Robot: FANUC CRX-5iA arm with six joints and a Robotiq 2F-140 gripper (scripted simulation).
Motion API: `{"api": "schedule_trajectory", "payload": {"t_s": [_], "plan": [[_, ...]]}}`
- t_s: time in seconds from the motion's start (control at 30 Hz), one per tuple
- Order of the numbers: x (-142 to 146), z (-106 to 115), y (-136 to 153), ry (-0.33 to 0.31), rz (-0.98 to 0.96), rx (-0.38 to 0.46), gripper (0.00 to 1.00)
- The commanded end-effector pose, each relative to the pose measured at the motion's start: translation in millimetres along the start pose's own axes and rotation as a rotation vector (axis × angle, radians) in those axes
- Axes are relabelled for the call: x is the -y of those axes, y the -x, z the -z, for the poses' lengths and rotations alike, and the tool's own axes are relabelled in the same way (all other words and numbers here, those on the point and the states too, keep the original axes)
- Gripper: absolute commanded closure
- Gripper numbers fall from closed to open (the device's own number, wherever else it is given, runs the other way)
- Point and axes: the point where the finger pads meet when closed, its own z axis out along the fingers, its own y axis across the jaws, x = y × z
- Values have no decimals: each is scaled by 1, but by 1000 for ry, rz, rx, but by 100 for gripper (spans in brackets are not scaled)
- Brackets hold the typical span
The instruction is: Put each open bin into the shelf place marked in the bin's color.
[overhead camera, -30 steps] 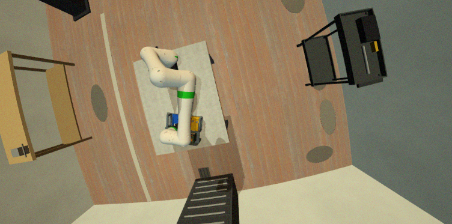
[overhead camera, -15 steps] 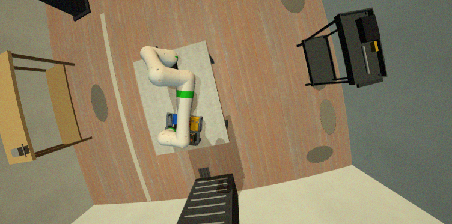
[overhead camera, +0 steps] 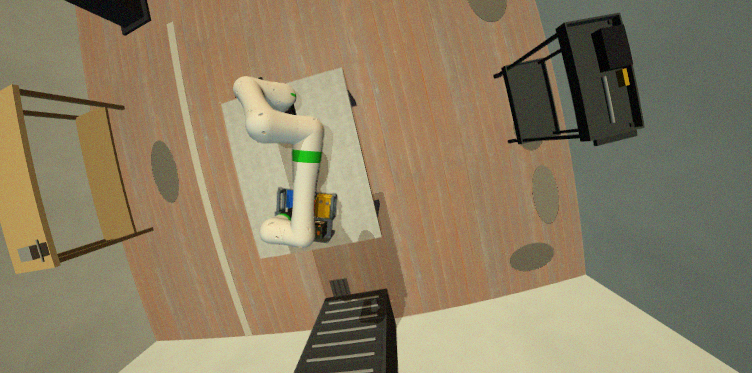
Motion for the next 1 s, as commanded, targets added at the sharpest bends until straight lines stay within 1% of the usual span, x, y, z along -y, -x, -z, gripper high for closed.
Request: {"api": "schedule_trajectory", "payload": {"t_s": [0.0,0.73,0.77,0.97], "plan": [[0,2,0,0,0,0,94],[0,7,0,0,0,0,94],[0,7,0,0,0,0,100],[0,7,0,0,0,0,100]]}}
